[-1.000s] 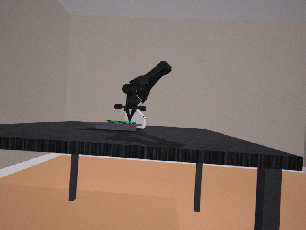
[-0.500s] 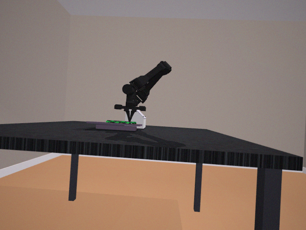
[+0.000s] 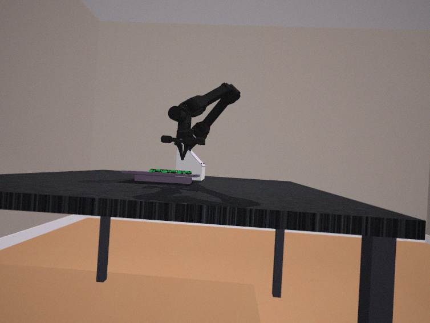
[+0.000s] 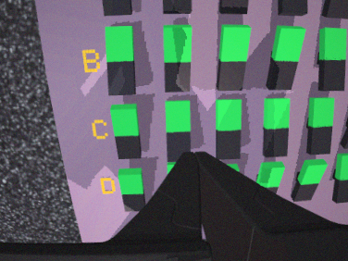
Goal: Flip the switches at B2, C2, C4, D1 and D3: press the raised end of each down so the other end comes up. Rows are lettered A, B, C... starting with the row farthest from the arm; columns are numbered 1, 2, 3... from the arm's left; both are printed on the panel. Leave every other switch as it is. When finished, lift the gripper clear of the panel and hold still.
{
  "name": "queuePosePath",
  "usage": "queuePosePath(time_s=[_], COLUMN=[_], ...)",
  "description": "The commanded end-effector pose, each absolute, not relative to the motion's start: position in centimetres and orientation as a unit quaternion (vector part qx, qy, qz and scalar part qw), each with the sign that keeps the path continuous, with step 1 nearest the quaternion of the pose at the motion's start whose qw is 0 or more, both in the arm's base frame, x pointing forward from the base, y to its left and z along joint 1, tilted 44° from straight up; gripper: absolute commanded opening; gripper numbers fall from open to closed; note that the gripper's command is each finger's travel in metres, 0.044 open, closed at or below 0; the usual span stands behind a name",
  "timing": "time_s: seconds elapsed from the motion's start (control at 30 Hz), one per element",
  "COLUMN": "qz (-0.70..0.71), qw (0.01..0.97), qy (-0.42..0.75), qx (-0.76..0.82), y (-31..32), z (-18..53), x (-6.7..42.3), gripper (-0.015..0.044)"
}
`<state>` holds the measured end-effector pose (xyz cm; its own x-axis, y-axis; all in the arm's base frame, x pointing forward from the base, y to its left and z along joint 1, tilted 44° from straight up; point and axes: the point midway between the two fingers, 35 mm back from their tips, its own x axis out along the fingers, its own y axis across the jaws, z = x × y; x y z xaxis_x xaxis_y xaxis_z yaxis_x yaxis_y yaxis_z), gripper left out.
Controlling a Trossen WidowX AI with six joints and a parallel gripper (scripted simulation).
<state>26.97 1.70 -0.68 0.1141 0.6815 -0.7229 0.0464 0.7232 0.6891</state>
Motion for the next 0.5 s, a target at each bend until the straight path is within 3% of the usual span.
queuePosePath(time_s=[0.0, 0.23, 0.47], qz=[0.233, 0.232, 0.229], qw=[0.692, 0.692, 0.699], qy=[0.62, 0.621, 0.614], qx=[0.286, 0.285, 0.287], y=[0.9, -3.1, -1.3], z=[0.6, -3.4, -5.6], x=[26.9, 24.9, 25.1], gripper=[0.0, 0.0, 0.0])
